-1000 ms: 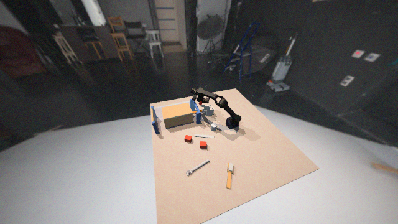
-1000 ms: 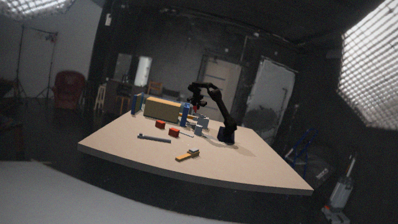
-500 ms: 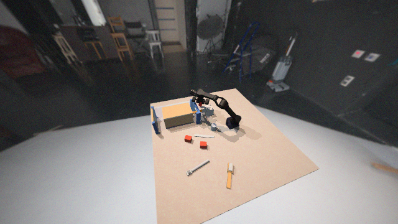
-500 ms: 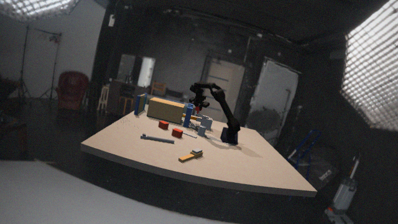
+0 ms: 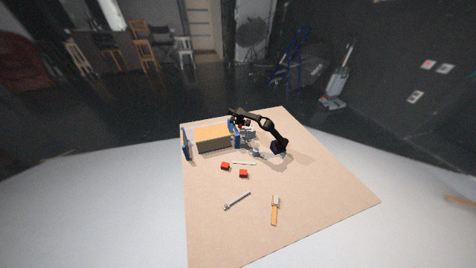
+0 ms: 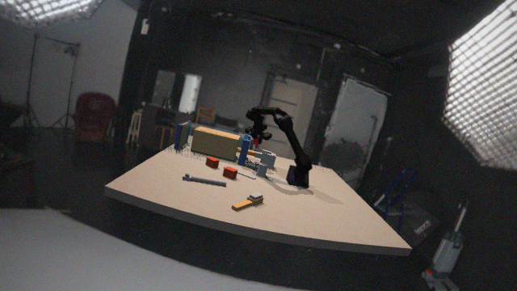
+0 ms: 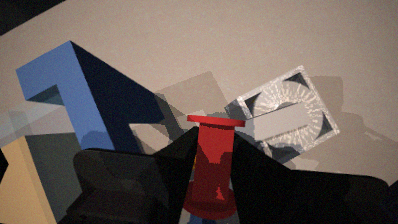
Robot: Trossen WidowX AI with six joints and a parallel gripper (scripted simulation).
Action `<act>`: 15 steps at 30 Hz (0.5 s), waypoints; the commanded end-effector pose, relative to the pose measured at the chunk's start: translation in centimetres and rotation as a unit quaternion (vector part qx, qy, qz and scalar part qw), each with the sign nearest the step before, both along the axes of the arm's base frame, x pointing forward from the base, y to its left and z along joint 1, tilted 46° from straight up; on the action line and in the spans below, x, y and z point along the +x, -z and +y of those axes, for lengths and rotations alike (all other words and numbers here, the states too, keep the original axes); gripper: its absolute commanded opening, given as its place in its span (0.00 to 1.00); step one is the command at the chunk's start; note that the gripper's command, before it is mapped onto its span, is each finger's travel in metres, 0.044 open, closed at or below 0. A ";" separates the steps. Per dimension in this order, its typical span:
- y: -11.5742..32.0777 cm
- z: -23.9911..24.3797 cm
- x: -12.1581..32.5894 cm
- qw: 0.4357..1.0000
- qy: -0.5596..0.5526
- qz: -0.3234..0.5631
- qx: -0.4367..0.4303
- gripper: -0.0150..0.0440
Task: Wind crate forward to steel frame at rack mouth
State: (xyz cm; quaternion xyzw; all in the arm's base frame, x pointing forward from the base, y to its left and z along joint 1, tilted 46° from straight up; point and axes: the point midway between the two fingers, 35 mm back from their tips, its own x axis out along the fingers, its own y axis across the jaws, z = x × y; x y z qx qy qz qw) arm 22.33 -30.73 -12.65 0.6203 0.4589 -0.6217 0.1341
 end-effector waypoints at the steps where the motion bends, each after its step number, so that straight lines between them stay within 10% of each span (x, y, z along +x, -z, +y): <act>1: -0.9 1.6 0.6 1.000 -0.001 0.001 0.017 0.25; 15: -2.1 2.8 0.6 1.000 -0.001 0.002 0.018 0.25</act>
